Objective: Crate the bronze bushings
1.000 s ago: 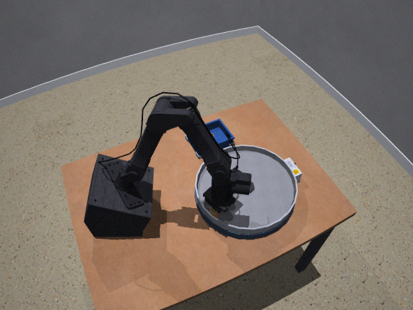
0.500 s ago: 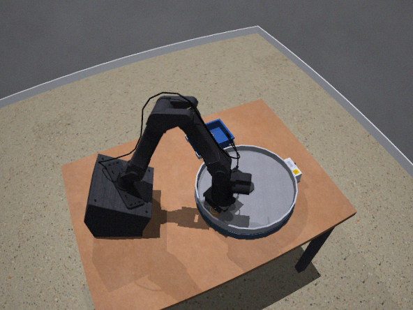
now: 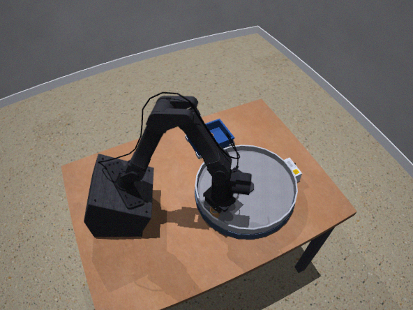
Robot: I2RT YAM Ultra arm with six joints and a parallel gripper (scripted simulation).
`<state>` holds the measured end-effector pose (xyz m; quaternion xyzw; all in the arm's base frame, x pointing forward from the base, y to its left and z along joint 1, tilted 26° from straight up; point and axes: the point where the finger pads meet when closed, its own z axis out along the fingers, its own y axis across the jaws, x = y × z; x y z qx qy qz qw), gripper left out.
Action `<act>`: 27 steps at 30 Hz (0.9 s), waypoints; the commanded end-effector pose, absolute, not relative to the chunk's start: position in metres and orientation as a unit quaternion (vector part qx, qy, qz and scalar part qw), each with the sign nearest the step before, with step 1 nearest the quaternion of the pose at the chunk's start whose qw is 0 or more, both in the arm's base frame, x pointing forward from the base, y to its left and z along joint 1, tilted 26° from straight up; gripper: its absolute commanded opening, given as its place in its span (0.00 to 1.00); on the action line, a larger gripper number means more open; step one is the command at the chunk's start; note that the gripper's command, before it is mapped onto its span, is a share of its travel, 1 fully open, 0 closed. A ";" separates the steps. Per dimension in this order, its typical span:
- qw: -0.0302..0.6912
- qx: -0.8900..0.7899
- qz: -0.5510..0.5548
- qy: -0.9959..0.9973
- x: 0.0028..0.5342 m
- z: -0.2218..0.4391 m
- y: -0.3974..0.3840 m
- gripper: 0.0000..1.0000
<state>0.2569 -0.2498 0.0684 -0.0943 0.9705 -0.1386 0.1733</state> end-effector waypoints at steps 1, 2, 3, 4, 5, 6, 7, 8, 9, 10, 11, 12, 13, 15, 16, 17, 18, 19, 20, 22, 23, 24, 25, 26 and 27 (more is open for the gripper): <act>0.191 -0.091 -0.155 0.965 0.263 0.088 -0.257 0.15; 0.191 -0.091 -0.155 0.965 0.263 0.088 -0.257 0.15; 0.191 -0.091 -0.155 0.965 0.263 0.088 -0.257 0.15; 0.191 -0.091 -0.155 0.965 0.263 0.088 -0.257 0.15; 0.191 -0.091 -0.155 0.965 0.263 0.088 -0.257 0.15; 0.191 -0.091 -0.156 0.965 0.263 0.088 -0.257 0.15; 0.192 -0.090 -0.156 0.965 0.263 0.088 -0.257 0.15; 0.193 -0.090 -0.158 0.964 0.264 0.089 -0.258 0.15; 0.195 -0.090 -0.160 0.963 0.264 0.089 -0.259 0.15; 0.197 -0.090 -0.163 0.963 0.264 0.089 -0.260 0.15; 0.194 -0.090 -0.159 0.964 0.261 0.085 -0.258 0.15; 0.191 -0.090 -0.155 0.965 0.259 0.081 -0.255 0.15; 0.189 -0.089 -0.153 0.966 0.257 0.079 -0.254 0.15; 0.189 -0.089 -0.152 0.966 0.257 0.078 -0.254 0.15; 0.188 -0.089 -0.151 0.966 0.257 0.078 -0.254 0.15; 0.188 -0.089 -0.151 0.966 0.256 0.078 -0.253 0.15; 0.188 -0.089 -0.151 0.966 0.256 0.078 -0.253 0.15; 0.188 -0.089 -0.151 0.966 0.256 0.078 -0.253 0.15; 0.188 -0.089 -0.151 0.966 0.256 0.078 -0.253 0.15; 0.188 -0.089 -0.151 0.966 0.256 0.078 -0.253 0.15; 0.188 -0.089 -0.151 0.966 0.256 0.078 -0.253 0.15; 0.188 -0.089 -0.151 0.966 0.256 0.078 -0.253 0.15; 0.188 -0.089 -0.151 0.966 0.256 0.078 -0.253 0.15; 0.188 -0.089 -0.151 0.966 0.256 0.078 -0.253 0.15; 0.188 -0.089 -0.151 0.966 0.256 0.078 -0.253 0.15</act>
